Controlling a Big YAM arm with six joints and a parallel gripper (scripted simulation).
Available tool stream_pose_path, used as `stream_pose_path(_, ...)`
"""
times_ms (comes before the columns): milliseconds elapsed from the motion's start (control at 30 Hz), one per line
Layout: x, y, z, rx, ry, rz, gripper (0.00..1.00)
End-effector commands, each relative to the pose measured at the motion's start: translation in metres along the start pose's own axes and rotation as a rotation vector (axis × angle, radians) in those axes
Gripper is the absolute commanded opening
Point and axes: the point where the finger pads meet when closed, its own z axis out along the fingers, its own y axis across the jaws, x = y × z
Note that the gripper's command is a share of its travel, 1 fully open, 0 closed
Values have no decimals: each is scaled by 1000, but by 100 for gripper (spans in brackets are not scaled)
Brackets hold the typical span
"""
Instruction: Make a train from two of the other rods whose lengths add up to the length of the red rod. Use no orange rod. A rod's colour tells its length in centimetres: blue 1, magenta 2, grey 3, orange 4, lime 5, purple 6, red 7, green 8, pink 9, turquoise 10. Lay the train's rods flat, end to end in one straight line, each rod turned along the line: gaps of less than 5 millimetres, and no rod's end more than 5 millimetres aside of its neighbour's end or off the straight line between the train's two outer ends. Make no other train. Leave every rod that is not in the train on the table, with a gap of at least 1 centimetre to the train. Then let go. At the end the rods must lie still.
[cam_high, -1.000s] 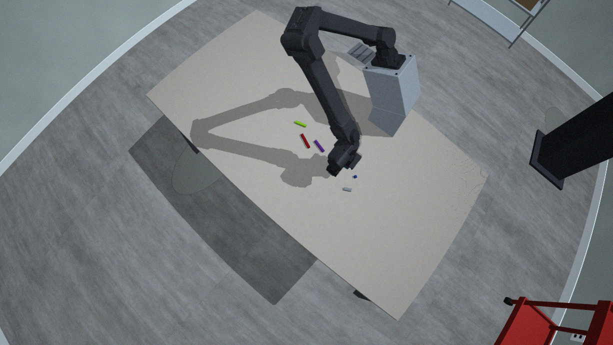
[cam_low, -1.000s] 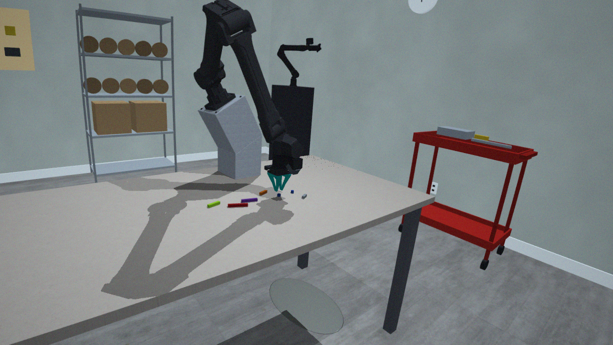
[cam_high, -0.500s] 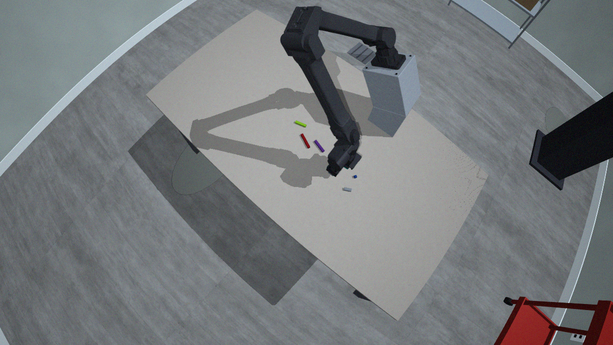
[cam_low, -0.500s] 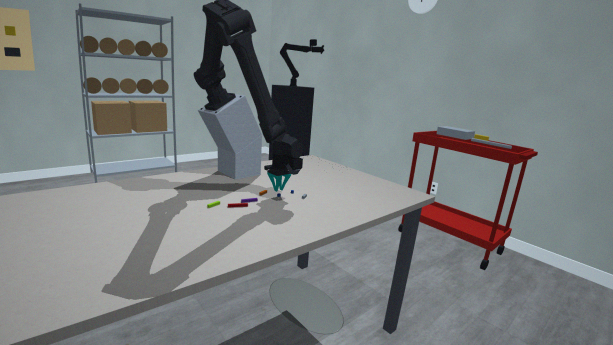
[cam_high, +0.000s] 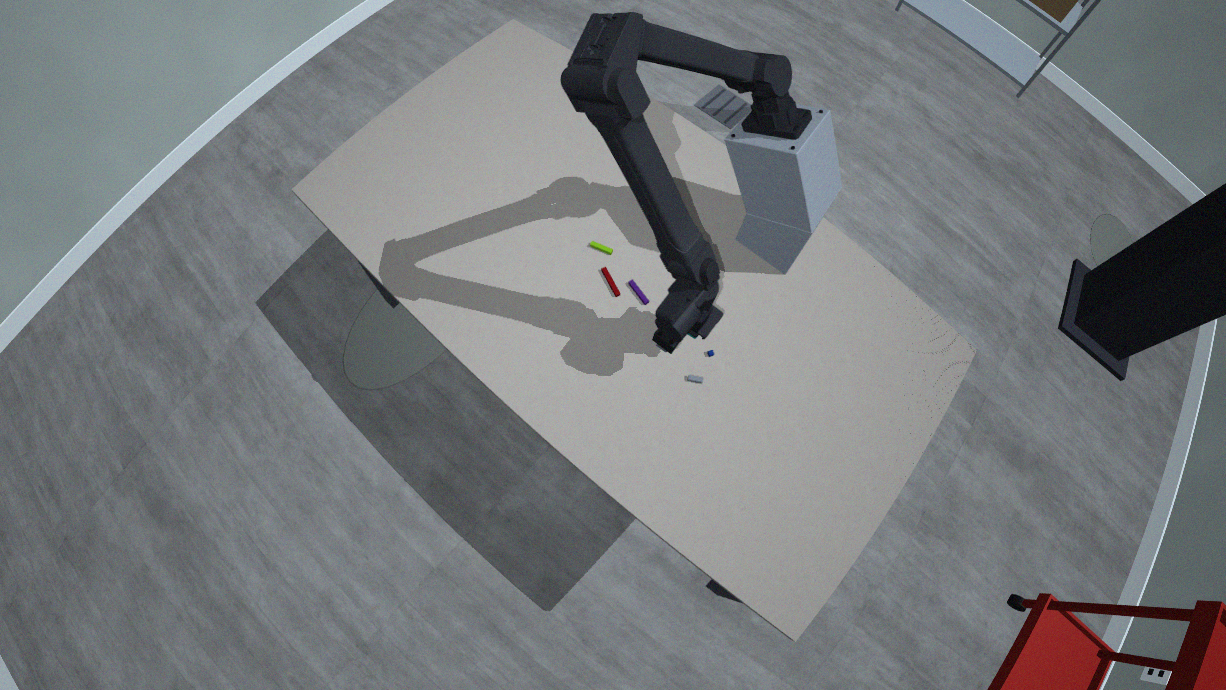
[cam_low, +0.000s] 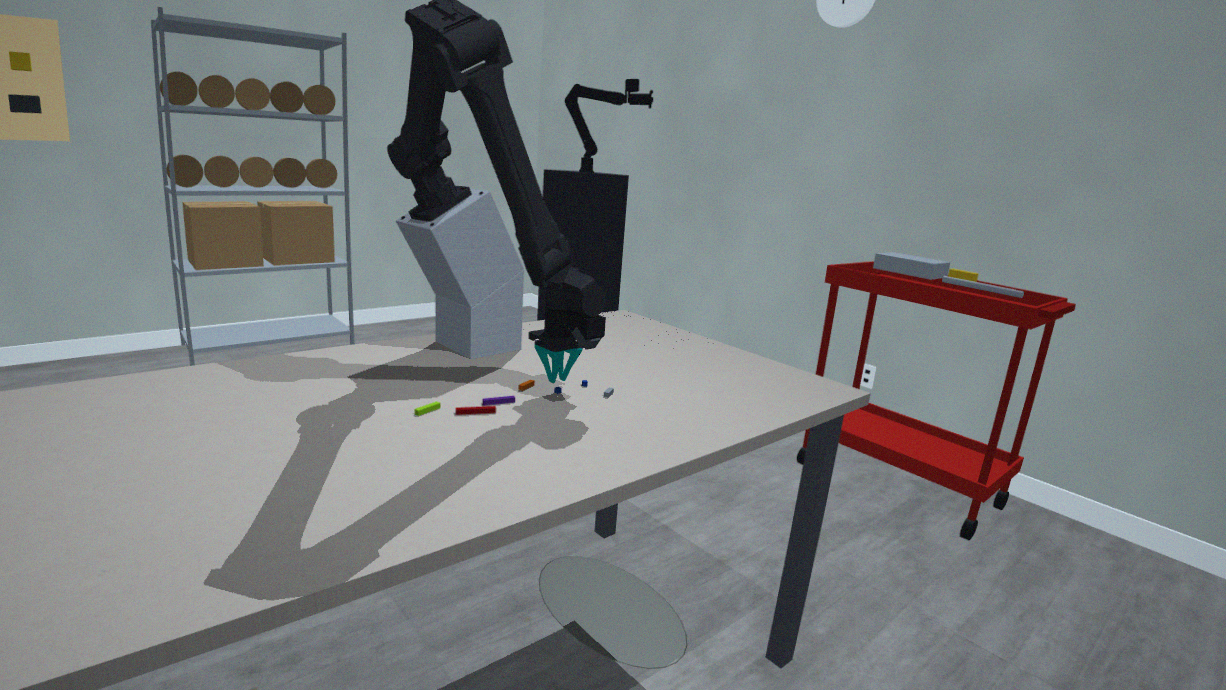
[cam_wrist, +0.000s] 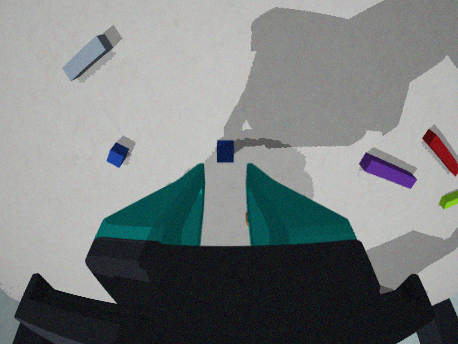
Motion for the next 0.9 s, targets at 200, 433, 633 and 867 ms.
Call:
stream_pose_path(200, 8, 6, 5, 3, 3, -3, 24)
stream_pose_path(433, 8, 6, 5, 3, 3, -3, 24)
stream_pose_path(633, 7, 5, 6, 3, 4, -2, 24)
stream_pose_path(867, 4, 0, 12, 3, 5, 0, 24)
